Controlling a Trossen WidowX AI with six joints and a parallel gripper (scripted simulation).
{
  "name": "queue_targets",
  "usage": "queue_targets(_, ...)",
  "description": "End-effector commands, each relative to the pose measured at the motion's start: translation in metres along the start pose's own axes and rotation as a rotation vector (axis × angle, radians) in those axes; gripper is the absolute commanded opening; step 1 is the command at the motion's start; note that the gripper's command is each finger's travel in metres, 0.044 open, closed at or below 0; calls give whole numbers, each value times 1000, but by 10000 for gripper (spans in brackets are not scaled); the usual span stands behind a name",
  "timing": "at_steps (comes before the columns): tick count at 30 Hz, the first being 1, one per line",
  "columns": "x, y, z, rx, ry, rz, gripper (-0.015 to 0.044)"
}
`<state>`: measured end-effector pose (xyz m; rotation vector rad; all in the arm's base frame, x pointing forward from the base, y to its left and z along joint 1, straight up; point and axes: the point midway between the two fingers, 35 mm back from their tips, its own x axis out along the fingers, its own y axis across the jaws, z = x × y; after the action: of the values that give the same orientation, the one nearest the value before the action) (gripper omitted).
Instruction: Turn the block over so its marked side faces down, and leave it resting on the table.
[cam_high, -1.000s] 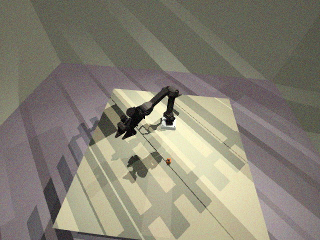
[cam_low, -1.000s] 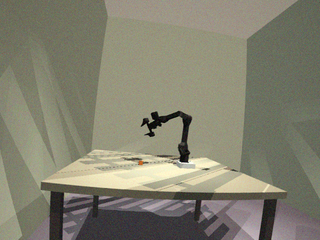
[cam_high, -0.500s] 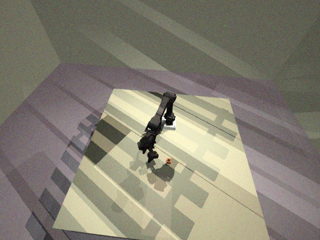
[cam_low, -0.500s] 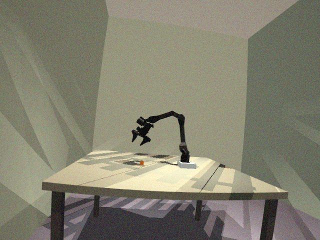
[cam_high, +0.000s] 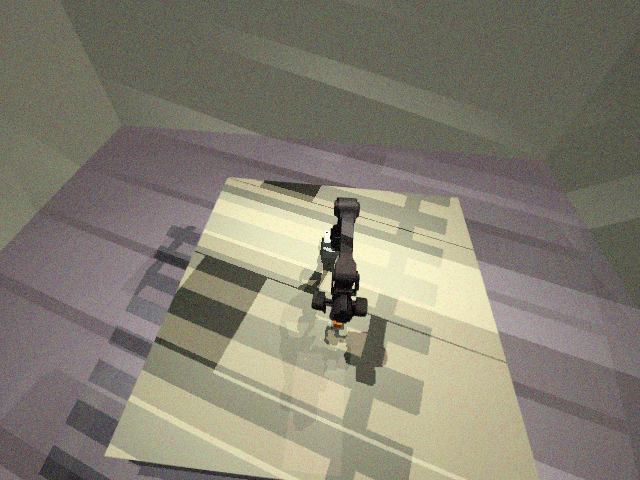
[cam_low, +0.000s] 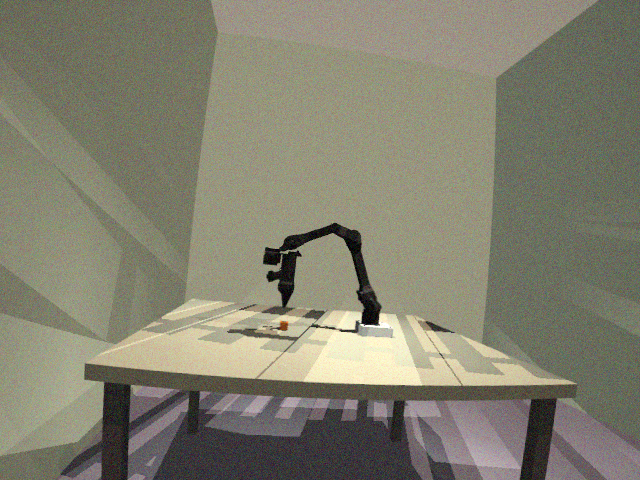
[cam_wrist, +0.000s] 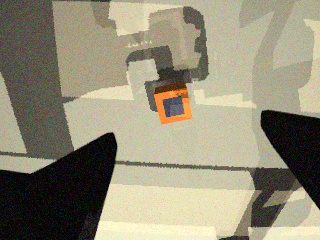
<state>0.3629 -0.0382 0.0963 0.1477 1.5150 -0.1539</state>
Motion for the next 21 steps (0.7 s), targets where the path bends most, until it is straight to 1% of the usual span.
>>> queue_targets(1, -1, 4, -3, -57, 22, 2, 440)
queue_targets(6, 2, 4, -6, -57, 22, 2, 440)
queue_targets(9, 31, 4, -7, -57, 22, 2, 440)
queue_targets(10, 34, 4, -7, -57, 22, 2, 440)
queue_targets(15, 35, 4, -7, -57, 22, 2, 440)
queue_targets(18, 48, 5, -7, -57, 22, 2, 440)
queue_targets(21, 49, 5, -7, -57, 22, 2, 440)
